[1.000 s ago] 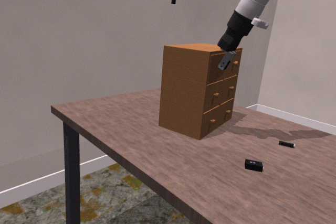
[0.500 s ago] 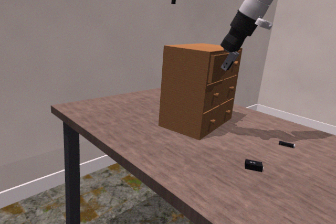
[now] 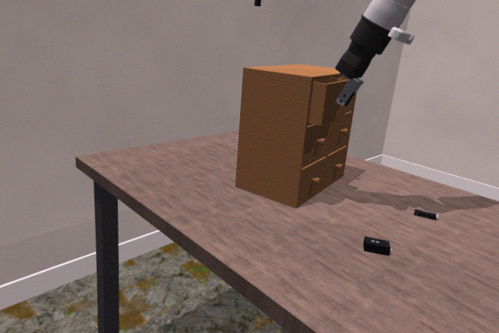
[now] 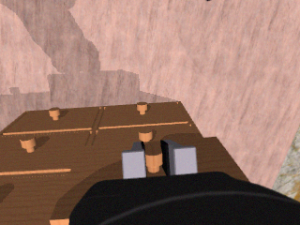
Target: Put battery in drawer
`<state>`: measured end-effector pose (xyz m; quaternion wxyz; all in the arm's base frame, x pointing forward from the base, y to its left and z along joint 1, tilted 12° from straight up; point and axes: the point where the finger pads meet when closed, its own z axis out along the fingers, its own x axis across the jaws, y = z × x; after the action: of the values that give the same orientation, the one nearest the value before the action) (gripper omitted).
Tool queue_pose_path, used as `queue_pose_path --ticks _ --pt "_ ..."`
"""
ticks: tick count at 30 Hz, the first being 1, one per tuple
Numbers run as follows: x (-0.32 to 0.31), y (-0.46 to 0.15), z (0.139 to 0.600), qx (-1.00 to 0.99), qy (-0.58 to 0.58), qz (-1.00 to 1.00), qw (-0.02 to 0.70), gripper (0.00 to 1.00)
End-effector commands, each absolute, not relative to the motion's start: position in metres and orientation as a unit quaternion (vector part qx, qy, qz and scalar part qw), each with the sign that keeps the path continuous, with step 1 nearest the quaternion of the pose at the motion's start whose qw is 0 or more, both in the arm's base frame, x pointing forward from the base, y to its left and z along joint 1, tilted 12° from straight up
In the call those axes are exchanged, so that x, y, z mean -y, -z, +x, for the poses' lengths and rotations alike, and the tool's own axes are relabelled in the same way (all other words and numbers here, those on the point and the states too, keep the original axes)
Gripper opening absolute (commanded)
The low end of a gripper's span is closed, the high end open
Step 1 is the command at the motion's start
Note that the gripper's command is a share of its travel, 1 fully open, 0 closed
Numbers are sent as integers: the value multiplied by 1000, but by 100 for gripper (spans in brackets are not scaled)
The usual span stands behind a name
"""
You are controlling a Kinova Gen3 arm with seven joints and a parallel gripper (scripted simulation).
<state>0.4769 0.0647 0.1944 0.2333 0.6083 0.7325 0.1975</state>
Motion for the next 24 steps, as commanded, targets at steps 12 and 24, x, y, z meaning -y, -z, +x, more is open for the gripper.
queue_pose_path --ticks 12,24 --pt "-60 -192 458 -732 -196 609 235 37" --pt "-58 -190 448 -732 -196 609 235 37"
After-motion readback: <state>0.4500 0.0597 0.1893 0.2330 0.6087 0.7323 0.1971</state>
